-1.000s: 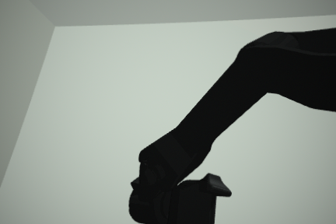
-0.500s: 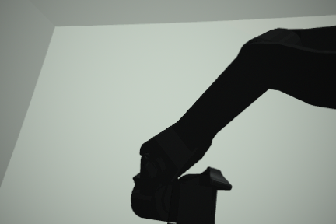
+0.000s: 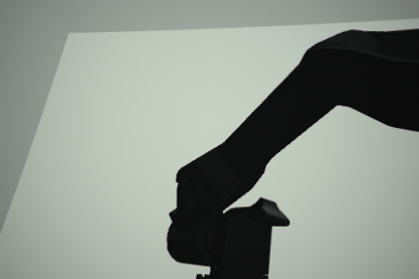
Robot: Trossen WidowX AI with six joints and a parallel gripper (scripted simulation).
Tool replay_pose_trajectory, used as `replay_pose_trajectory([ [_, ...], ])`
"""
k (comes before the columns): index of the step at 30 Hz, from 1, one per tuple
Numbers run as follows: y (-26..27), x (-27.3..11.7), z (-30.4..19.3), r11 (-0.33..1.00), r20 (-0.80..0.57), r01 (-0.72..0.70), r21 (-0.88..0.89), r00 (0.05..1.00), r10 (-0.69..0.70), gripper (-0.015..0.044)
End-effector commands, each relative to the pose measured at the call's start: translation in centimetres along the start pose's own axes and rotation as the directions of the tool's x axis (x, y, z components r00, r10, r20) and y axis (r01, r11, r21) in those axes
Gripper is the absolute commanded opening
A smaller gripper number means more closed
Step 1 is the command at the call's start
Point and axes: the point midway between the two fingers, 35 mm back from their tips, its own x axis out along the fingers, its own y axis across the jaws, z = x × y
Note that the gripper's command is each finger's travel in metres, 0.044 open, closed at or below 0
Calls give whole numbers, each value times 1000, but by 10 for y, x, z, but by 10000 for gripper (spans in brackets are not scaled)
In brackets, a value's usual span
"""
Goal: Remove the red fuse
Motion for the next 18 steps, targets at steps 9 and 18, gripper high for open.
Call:
replay_pose_trajectory([
  [9, 0, -18, 0, 1000, -1, 4, -7, 1000, -4, 0],
  [18, -32, -23, 12, 1000, 1, 10, -7, 1000, -10, 0],
])
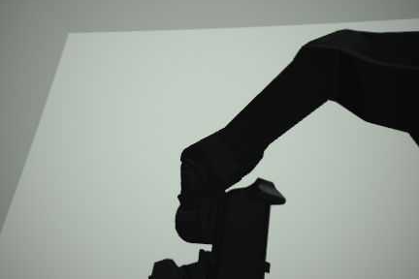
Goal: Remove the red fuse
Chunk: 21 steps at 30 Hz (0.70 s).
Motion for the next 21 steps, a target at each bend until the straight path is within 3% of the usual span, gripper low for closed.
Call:
replay_pose_trajectory([
  [1, -20, 0, 4, 1000, -8, 1, 2, 1000, -1, 0],
  [21, -129, -1, 15, 1000, -7, 7, 0, 1000, -7, 0],
])
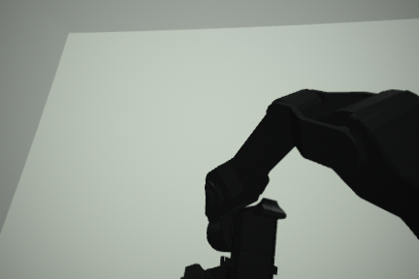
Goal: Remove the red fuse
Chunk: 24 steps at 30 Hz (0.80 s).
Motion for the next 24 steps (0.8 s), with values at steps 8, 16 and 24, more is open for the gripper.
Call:
replay_pose_trajectory([
  [8, -48, 6, -5, 1000, -7, -4, -5, 1000, 4, 0],
  [16, -48, 15, -4, 1000, -7, -5, -5, 1000, 5, 0],
  [24, -48, 28, -4, 1000, -7, -5, -5, 1000, 5, 0],
])
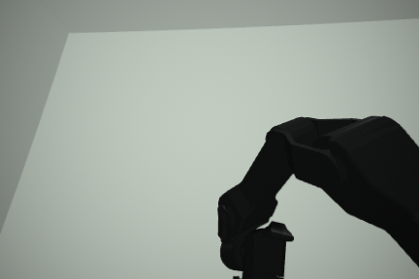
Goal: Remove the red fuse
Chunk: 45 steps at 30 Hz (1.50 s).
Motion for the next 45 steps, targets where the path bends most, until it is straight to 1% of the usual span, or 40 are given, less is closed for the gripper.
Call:
replay_pose_trajectory([
  [1, 1, 9, -1, 1000, -5, -7, 7, 1000, 7, 0],
  [15, 2, 26, -1, 1000, -5, -8, 7, 1000, 8, 0],
  [27, 1, 22, -1, 1000, -2, -3, 0, 1000, 3, 315],
  [28, 1, 20, -1, 1000, -3, -3, 0, 1000, 3, 330],
  [32, 1, -12, -1, 1000, -5, -6, 7, 1000, 6, 330],
  [45, 1, -15, -1, 1000, 1, -7, 16, 1000, 7, 330],
])
